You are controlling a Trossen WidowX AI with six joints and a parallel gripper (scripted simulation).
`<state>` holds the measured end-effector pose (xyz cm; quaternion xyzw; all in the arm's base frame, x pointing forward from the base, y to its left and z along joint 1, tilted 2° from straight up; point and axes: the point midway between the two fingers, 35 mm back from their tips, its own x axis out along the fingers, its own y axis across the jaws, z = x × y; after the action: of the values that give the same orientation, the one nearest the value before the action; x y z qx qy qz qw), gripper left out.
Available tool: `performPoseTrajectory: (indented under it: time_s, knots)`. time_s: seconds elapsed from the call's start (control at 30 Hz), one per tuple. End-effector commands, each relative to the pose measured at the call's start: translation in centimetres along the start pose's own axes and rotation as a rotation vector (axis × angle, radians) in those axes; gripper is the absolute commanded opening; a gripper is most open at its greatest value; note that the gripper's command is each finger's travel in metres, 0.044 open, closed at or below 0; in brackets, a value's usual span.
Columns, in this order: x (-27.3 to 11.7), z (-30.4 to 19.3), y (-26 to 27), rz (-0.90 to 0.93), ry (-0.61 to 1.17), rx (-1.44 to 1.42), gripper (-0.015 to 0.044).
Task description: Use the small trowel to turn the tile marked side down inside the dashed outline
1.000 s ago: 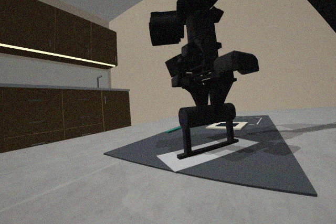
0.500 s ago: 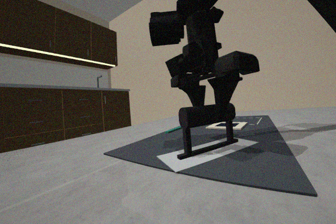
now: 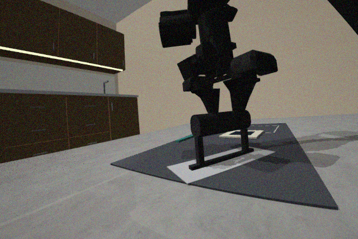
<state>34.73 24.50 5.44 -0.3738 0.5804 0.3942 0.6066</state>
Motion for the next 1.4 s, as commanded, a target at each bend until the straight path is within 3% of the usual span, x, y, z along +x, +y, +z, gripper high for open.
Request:
performPoseTrajectory:
  time_s: [0.0, 0.3, 1.37]
  knots:
    - [-3.5, -0.05, 0.03, -0.008, -0.013, -0.02, 0.027]
    - [-3.75, -0.08, 0.05, -0.007, -0.013, 0.002, 0.027]
    - [-3.76, 0.04, -0.03, 0.001, -0.016, 1.111, 0.027]
